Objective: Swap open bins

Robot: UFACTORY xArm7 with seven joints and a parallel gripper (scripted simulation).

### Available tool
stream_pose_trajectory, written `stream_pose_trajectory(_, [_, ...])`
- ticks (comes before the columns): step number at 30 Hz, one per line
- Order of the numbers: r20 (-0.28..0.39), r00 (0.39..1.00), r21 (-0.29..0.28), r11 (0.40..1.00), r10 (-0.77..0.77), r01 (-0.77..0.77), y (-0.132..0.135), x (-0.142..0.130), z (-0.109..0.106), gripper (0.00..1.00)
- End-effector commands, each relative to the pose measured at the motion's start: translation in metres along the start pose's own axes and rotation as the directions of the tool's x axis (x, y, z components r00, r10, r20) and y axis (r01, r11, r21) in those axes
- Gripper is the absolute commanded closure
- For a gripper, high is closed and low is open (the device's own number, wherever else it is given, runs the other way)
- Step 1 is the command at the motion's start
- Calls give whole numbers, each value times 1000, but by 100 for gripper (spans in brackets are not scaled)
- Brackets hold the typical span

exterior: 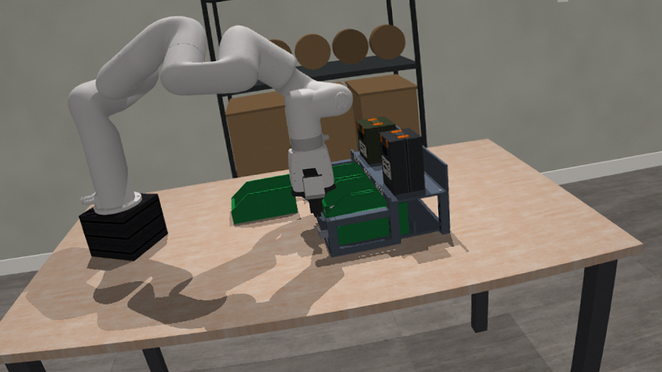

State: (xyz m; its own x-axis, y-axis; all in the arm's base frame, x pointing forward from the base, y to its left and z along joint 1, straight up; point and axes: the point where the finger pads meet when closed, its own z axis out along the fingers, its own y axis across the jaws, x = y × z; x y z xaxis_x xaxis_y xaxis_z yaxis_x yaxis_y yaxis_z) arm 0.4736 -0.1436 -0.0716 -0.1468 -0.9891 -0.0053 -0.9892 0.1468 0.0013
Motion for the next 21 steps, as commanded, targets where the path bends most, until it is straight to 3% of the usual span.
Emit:
stream_pose_trajectory(1, [-1,1000,4,1000,0,0,3,0,-6,100])
stream_pose_trajectory(21, [-1,1000,4,1000,0,0,15,0,-18,100])
